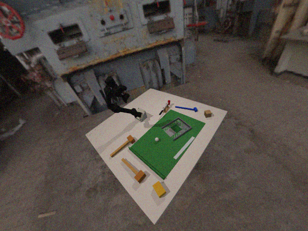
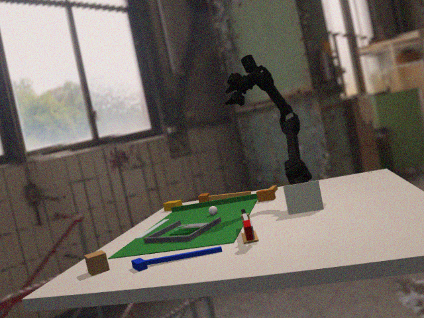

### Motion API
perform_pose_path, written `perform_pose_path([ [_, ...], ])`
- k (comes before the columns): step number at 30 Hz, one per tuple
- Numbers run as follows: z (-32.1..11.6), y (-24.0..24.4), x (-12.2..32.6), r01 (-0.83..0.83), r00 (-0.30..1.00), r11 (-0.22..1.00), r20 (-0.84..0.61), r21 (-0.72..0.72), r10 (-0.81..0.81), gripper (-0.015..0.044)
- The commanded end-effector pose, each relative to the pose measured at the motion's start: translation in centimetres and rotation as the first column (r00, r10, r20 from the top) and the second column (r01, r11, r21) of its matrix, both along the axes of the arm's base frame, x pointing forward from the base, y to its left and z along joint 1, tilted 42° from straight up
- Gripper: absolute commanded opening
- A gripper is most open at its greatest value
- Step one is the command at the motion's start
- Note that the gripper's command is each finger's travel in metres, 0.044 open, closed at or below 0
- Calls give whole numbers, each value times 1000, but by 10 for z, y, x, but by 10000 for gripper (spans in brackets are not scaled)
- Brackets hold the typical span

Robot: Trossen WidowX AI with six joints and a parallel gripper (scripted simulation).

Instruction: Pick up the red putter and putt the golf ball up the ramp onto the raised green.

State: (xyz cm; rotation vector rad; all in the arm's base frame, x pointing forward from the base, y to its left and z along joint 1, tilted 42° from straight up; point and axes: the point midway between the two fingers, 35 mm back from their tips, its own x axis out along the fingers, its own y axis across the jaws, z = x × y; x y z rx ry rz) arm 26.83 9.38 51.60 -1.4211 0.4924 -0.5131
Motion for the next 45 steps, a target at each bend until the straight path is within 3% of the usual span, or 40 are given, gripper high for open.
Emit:
perform_pose_path([
  [1,-2,2,2,-4,1000,1000,-6,-3,4,426],
  [12,-127,70,73,-186,926,980,-348,-78,148,440],
  [23,-296,96,100,-303,667,953,-718,-20,198,440],
  [34,-459,76,61,-267,253,956,-949,118,187,440],
  [42,-556,42,-6,-88,-99,973,-974,214,205,440],
  [45,-569,37,-19,-47,-154,974,-965,223,213,440],
])
